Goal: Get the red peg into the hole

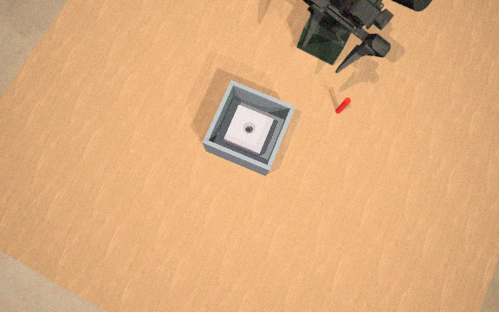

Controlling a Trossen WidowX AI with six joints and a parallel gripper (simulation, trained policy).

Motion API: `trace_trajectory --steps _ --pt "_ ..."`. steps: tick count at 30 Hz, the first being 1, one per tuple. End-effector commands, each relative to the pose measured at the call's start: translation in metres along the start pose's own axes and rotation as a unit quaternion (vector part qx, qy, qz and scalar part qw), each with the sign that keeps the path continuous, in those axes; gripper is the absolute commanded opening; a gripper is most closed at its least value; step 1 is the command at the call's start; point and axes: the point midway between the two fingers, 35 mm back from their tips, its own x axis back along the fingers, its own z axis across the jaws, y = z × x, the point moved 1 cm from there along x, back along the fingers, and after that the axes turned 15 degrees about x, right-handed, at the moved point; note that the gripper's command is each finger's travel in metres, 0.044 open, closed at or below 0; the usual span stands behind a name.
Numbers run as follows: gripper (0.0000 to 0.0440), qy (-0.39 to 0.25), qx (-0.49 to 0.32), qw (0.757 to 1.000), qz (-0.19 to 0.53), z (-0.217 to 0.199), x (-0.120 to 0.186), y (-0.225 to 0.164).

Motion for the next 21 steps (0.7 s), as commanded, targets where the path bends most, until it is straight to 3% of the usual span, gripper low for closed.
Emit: trace_trajectory --steps 1,3,10,21 --pt "0.0411 0.006 -0.01 1.0 0.008 0.001 0.001 0.002" --pt "0.0438 0.017 -0.036 0.999 0.026 0.003 0.002 0.006" --pt "0.044 0.044 -0.124 0.985 0.109 0.01 0.004 0.019" --pt "0.044 0.042 -0.23 0.935 0.265 0.032 -0.008 0.023"
